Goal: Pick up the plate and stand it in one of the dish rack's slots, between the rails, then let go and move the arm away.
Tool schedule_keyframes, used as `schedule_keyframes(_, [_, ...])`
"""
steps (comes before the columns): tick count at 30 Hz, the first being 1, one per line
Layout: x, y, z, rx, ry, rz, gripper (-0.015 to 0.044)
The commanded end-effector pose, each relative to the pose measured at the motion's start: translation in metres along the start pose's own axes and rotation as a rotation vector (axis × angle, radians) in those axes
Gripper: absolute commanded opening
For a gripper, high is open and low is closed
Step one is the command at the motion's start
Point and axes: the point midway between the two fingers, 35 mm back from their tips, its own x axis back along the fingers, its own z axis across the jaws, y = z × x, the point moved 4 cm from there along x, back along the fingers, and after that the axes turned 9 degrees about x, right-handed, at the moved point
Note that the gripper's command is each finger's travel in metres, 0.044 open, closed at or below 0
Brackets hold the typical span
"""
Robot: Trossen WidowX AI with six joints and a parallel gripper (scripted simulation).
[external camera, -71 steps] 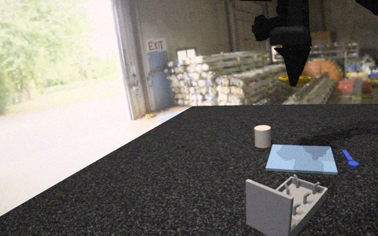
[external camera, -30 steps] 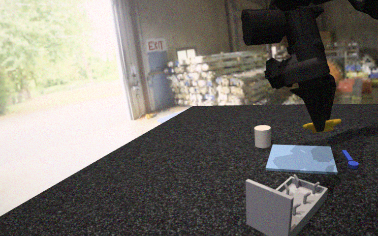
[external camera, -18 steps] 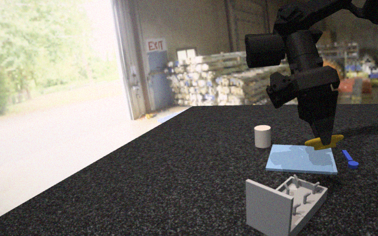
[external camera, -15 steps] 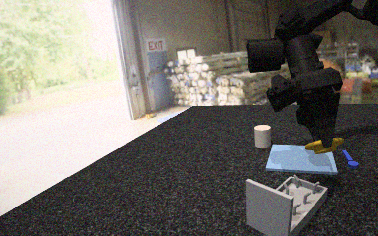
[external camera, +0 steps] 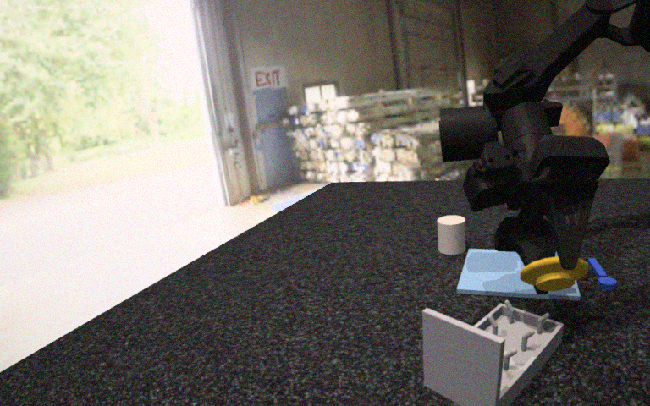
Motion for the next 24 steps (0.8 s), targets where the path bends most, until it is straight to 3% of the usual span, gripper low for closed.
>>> schedule_keyframes(1, [-0.002, -0.003, -0.003, 0.073, 0.039, -0.05, 0.0])
schedule_keyframes(24, [-0.015, -0.02, -0.029, 0.566, 0.115, -0.46, 0.0])
